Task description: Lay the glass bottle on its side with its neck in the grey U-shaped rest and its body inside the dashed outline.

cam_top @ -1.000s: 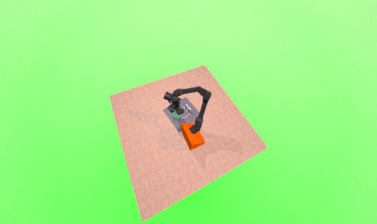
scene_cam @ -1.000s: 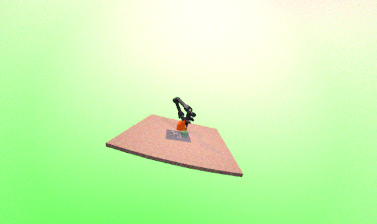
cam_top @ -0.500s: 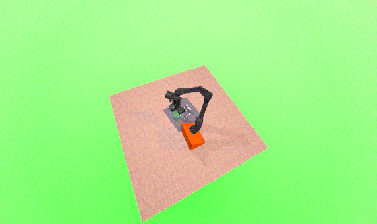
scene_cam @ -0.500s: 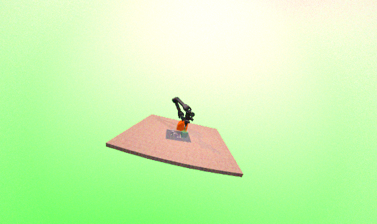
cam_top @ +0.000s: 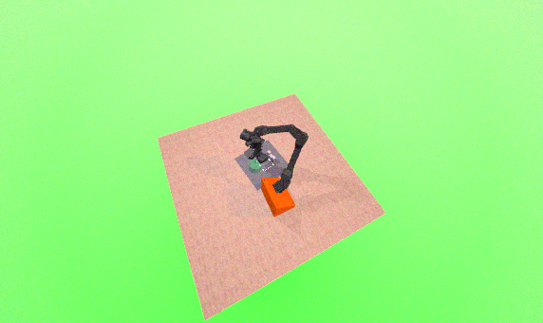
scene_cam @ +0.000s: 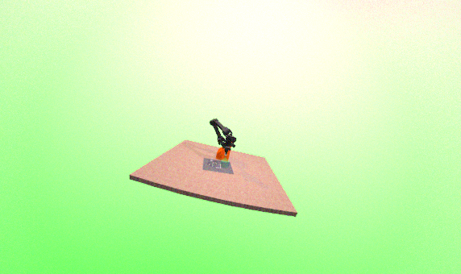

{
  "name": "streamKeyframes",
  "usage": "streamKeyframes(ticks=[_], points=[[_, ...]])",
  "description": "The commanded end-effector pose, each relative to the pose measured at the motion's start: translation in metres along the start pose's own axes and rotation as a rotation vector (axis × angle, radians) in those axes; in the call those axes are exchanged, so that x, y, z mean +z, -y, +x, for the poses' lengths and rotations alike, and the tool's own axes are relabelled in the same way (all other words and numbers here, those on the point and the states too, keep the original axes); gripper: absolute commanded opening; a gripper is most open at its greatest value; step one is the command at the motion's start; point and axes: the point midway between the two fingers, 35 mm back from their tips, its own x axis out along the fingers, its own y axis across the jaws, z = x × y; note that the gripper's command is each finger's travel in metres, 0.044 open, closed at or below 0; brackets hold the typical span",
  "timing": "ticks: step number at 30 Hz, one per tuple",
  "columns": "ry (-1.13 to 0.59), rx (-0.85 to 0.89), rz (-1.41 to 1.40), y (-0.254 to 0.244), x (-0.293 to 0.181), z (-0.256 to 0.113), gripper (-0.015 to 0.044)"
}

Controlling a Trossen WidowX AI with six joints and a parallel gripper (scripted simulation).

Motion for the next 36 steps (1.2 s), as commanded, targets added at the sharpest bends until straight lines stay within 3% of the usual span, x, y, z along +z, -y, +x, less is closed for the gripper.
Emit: streamKeyframes(ticks=[1,36], points=[[-0.007,-0.001,0.001,0.0,-0.01,-0.002,0.0102],[0.049,0.009,-0.009,0.0,-0.04,-0.004,0.0102]])
